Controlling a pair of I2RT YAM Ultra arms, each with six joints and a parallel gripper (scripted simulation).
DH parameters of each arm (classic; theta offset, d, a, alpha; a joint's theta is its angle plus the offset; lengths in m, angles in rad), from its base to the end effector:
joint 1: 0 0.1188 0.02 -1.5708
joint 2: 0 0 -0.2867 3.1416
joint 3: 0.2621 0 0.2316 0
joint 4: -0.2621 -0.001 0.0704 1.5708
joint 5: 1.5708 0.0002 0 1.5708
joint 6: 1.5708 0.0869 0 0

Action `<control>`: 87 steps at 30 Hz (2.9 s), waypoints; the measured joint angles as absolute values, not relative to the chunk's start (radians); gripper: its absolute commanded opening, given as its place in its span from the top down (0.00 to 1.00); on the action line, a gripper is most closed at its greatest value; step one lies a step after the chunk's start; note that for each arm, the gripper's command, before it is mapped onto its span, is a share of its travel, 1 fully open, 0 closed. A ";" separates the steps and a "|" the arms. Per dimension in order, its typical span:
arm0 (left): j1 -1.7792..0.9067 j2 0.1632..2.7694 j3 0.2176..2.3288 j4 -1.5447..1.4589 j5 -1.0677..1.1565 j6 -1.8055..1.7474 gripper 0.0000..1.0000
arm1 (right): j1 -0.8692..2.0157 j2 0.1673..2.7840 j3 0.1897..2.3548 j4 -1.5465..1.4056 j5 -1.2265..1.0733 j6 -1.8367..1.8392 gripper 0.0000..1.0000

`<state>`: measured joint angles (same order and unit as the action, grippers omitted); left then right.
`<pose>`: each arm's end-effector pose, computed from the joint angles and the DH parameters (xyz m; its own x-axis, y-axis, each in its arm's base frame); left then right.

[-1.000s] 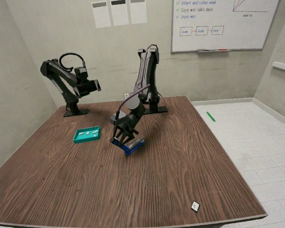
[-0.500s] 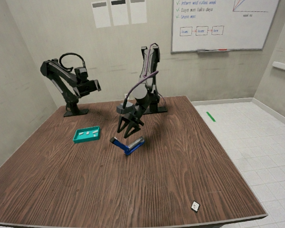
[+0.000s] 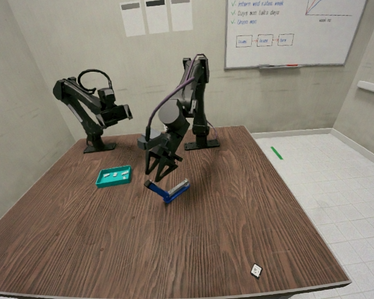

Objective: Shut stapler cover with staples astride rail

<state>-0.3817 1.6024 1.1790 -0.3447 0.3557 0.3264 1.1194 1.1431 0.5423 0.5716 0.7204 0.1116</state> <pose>0.3294 -0.1638 0.2625 -0.4242 0.4942 -0.7588 0.7577 0.6526 0.0014 0.1620 0.2050 0.2986 -0.0559 0.0765 -0.9955 -0.3848 0.9184 0.0922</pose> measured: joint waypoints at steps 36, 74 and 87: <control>-0.533 2.140 2.180 -1.467 0.062 0.392 0.50 | 1.119 1.143 0.542 0.572 0.720 0.112 0.00; -0.532 2.132 1.985 -1.312 0.061 0.393 0.50 | 1.119 1.143 0.542 0.572 0.720 0.112 0.00; -0.532 2.132 1.931 -1.251 0.061 0.391 0.50 | 1.119 1.143 0.542 0.572 0.720 0.112 0.00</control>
<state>-0.5323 2.1319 1.9312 -1.2514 0.0608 0.3908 1.1194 1.1431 0.5423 0.5716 0.7204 0.1116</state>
